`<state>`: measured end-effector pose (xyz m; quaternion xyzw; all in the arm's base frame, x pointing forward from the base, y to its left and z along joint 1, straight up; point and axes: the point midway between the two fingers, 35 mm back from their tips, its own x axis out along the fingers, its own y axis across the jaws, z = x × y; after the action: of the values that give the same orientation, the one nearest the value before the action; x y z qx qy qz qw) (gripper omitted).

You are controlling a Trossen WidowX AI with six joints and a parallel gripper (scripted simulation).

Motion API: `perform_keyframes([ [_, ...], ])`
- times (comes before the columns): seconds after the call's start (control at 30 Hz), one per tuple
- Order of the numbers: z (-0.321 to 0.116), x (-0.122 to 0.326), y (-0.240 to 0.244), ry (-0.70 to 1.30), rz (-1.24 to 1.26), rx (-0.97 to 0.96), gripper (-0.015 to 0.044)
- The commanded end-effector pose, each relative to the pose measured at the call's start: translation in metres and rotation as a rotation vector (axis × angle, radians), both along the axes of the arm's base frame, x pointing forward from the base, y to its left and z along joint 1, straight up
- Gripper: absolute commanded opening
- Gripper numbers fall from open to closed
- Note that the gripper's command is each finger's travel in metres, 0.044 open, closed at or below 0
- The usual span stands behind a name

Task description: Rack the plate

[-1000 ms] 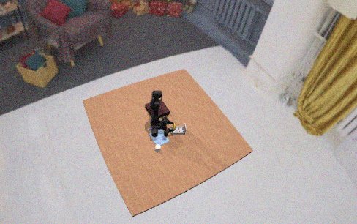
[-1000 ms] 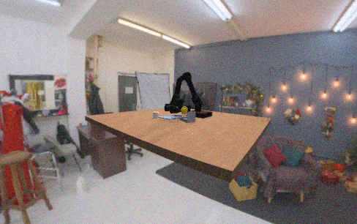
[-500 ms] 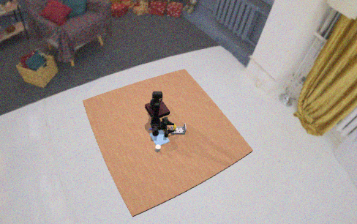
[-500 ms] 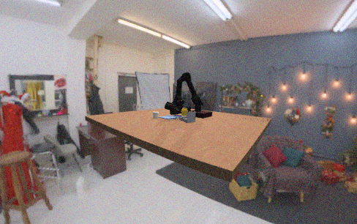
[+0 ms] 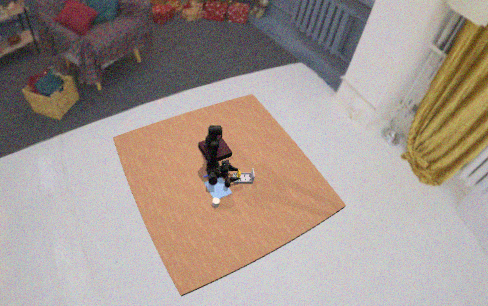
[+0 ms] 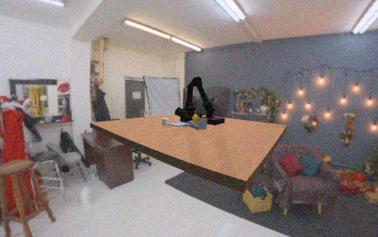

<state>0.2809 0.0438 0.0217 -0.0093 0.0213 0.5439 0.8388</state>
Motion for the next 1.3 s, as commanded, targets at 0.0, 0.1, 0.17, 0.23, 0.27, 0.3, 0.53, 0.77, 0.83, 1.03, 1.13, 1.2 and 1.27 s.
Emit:
perform_keyframes([
  [0.0, -0.0133, 0.0000, 0.0040, 0.005, 0.000, 0.002, 0.0000],
  [0.1, -0.0143, -0.0001, 0.0041, 0.005, 0.000, 0.002, 0.0000],
  [0.17, -0.0142, -0.0002, 0.0036, 0.006, 0.000, 0.003, 0.0000],
  [0.23, -0.0133, -0.0009, 0.0024, 0.010, 0.000, 0.004, 0.0000],
  [0.27, -0.0123, -0.0014, 0.0018, 0.012, 0.000, 0.004, 0.0000],
  [0.3, -0.0113, -0.0020, 0.0014, 0.014, 0.000, 0.005, 0.0000],
  [0.53, -0.0108, -0.0022, 0.0010, 0.012, 0.000, 0.005, 0.0026],
  [0.77, -0.0113, -0.0021, 0.0009, 0.010, 0.001, 0.004, 0.0210],
  [0.83, -0.0113, -0.0021, 0.0009, 0.010, 0.001, 0.004, 0.0263],
  [1.03, -0.0113, -0.0021, 0.0009, 0.010, 0.001, 0.004, 0.0400],
  [1.13, -0.0113, -0.0021, 0.0009, 0.010, 0.001, 0.004, 0.0400],
  [1.2, -0.0113, -0.0021, 0.0009, 0.010, 0.001, 0.004, 0.0400],
  [1.27, -0.0105, -0.0019, 0.0008, 0.009, 0.001, 0.004, 0.0400],
])
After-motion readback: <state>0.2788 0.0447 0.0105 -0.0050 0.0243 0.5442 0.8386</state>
